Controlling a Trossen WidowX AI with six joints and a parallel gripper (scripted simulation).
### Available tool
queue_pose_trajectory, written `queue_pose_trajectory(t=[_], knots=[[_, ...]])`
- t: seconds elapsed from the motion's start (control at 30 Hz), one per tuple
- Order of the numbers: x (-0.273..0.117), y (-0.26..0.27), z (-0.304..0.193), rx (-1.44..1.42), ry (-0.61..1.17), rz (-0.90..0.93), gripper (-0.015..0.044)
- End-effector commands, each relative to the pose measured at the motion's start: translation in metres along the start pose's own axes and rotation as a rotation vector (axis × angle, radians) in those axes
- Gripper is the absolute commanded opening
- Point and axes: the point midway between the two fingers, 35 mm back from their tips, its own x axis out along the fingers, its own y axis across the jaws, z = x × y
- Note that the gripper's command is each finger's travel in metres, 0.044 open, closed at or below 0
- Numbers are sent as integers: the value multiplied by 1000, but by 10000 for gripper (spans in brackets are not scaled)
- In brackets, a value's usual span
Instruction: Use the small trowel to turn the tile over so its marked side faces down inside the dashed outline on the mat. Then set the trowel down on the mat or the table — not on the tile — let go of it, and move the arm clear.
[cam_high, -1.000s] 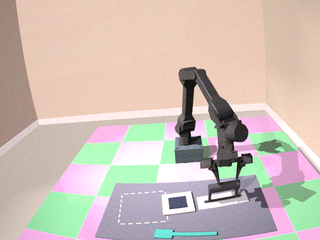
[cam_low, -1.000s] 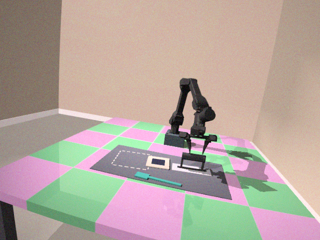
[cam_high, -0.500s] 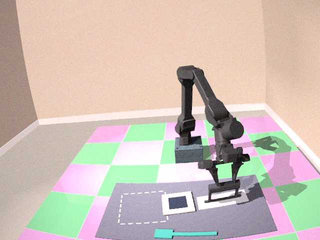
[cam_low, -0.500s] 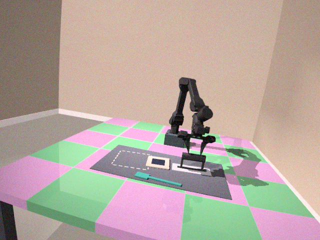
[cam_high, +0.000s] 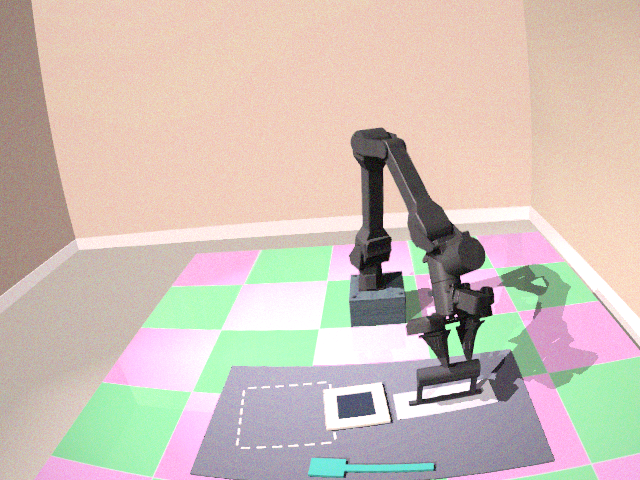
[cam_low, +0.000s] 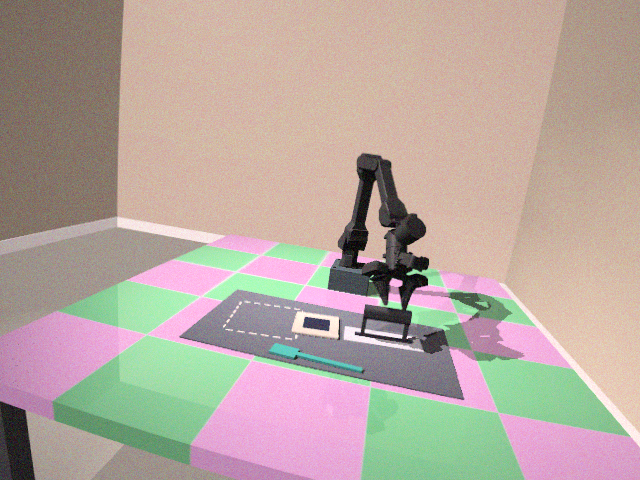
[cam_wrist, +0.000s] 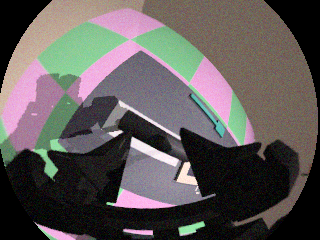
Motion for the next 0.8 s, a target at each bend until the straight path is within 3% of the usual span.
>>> queue_pose_trajectory(t=[0.0,0.77], knots=[[1,0,-8,-146,-20,-30,300],[-6,-7,-42,-888,-76,-243,300]])
